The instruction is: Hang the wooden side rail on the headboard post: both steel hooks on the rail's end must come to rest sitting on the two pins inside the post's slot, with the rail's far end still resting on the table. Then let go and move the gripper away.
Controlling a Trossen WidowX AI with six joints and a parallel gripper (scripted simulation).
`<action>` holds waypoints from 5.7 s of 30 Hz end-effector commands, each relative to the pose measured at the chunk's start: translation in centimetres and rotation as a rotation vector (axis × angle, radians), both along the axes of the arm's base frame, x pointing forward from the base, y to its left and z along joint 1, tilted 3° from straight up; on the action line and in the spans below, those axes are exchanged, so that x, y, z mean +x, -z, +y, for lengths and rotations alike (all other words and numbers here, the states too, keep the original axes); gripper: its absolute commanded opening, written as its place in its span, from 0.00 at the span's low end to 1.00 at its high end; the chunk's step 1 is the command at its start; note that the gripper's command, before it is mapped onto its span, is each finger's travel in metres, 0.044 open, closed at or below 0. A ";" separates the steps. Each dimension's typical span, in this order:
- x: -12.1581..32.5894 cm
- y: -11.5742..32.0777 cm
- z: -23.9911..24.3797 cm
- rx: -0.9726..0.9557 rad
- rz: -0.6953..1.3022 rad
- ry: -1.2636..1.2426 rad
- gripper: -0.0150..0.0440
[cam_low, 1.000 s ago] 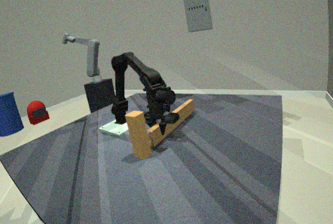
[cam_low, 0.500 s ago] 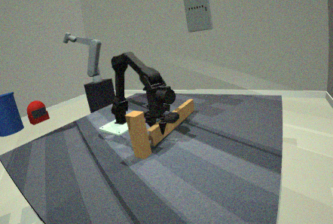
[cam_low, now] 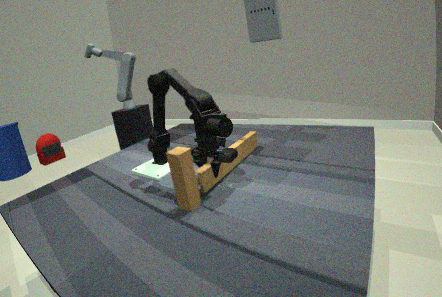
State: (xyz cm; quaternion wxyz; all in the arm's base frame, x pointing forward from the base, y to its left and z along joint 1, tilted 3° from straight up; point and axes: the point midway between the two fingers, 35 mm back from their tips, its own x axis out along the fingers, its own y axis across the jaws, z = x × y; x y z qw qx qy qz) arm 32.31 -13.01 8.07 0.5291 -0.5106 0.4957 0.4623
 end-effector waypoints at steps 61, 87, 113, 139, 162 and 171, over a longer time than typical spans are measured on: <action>-0.1 -1.5 0.0 -0.004 -0.008 -0.015 0.25; -0.1 -1.9 0.0 -0.004 -0.008 -0.015 0.25; -0.3 -1.9 -0.2 -0.004 -0.007 -0.015 0.25; -0.3 -1.7 -0.4 -0.005 -0.007 -0.015 0.25; -0.2 -1.9 -0.6 -0.005 -0.007 -0.015 0.25; -0.3 -1.8 -0.7 -0.005 -0.007 -0.015 0.25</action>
